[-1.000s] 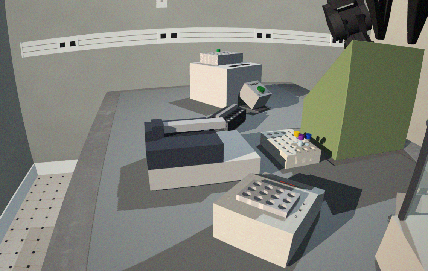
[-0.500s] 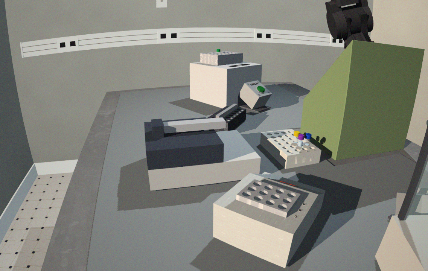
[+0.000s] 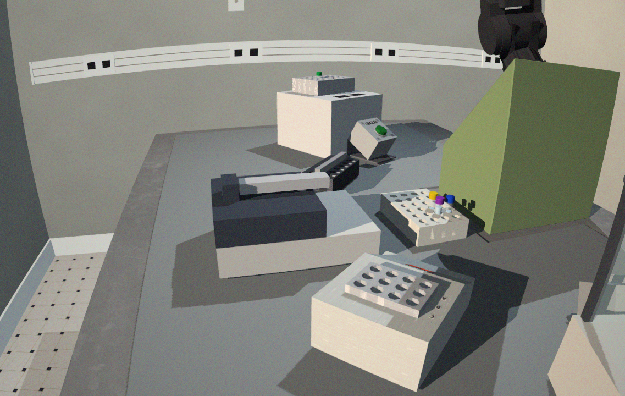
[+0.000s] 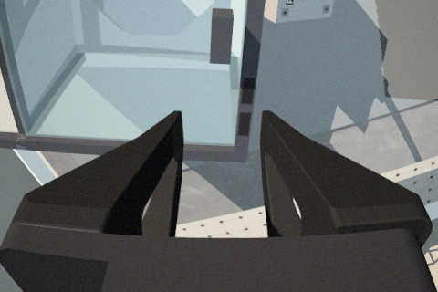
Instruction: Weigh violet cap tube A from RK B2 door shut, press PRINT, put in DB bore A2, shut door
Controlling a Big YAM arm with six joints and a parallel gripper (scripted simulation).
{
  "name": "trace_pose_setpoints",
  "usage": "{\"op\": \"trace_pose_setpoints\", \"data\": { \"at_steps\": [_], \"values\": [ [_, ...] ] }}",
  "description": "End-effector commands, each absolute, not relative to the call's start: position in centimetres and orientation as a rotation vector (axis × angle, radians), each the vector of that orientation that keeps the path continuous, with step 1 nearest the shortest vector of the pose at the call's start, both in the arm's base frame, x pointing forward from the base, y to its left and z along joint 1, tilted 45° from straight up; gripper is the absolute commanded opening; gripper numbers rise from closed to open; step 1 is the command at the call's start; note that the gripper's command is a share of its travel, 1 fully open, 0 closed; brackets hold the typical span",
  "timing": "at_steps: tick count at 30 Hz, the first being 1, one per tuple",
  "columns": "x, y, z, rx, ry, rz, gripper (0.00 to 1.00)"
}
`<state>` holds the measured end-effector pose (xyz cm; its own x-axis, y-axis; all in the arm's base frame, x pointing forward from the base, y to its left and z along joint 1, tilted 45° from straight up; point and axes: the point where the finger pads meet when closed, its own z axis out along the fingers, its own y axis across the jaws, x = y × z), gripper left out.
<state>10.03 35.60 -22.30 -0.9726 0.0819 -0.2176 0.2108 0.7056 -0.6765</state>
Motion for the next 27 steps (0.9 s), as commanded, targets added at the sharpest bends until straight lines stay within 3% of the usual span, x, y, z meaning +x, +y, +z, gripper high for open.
{"op": "trace_pose_setpoints", "data": {
  "at_steps": [1, 27],
  "values": [
    [11.7, 39.1, -21.8, 0.357, 2.749, -0.993, 0.3],
    [11.2, 37.4, -21.9, 0.315, 2.738, -1.05, 0.3]
  ]
}}
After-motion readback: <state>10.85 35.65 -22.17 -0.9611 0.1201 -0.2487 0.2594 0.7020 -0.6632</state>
